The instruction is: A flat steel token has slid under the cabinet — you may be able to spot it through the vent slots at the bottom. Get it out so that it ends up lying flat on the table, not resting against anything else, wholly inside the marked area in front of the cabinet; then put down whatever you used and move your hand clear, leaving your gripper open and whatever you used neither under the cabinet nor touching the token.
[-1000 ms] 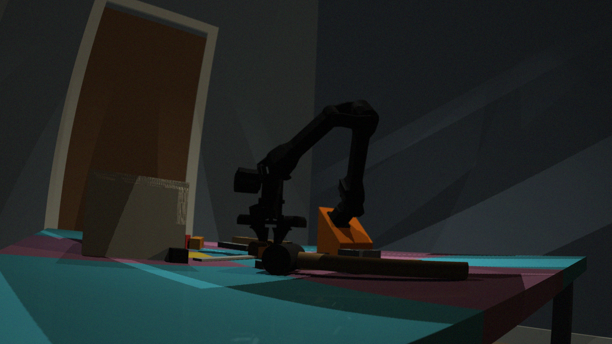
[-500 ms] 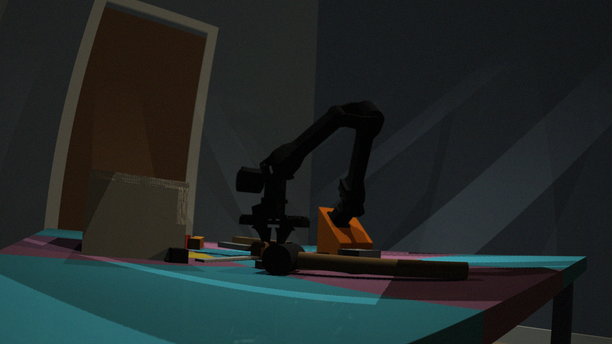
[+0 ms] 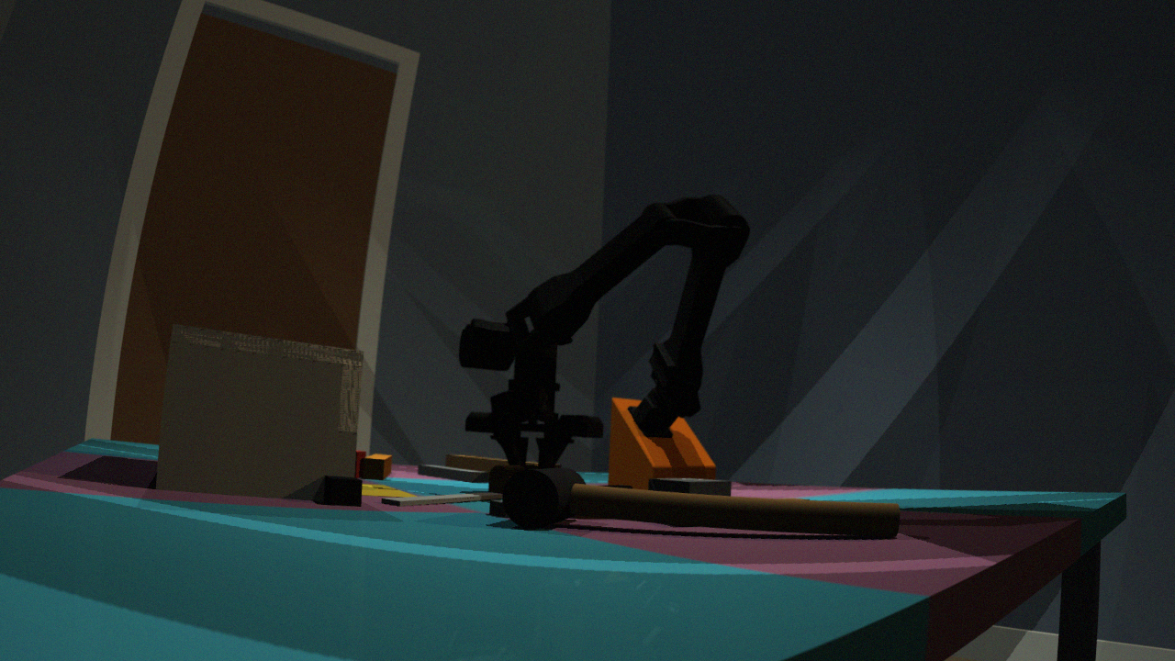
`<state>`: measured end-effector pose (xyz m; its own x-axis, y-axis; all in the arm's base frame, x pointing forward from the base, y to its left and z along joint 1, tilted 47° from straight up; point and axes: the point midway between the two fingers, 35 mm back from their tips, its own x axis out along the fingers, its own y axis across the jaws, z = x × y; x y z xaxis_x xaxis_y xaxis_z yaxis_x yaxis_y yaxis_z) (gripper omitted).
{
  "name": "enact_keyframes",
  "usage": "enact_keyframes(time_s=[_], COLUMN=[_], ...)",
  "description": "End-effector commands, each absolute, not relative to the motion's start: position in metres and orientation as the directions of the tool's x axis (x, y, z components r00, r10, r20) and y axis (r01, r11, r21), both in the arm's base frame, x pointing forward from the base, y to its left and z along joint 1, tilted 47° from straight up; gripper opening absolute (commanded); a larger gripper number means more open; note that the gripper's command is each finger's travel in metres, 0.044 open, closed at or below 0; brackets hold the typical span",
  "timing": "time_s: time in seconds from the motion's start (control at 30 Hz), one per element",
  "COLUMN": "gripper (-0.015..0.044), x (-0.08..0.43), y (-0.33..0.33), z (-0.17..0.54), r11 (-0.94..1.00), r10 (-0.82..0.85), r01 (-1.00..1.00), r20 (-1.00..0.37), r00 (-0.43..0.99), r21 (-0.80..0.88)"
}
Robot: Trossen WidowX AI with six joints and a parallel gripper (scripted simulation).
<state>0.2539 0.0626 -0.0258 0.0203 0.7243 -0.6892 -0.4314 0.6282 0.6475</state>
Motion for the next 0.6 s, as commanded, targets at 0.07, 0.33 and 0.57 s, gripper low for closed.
enact_keyframes(time_s=[0.07, 0.33, 0.57], gripper=[0.0, 0.0, 0.0], x=[0.254, 0.253, 0.252], y=[0.066, 0.072, 0.077], z=[-0.02, -0.015, -0.009], r11=[0.628, 0.628, 0.628], r10=[0.725, 0.725, 0.725], r01=[-0.437, -0.436, -0.436], r20=[-0.688, -0.688, -0.688], r00=[0.027, 0.027, 0.027], r21=[0.644, 0.645, 0.645])
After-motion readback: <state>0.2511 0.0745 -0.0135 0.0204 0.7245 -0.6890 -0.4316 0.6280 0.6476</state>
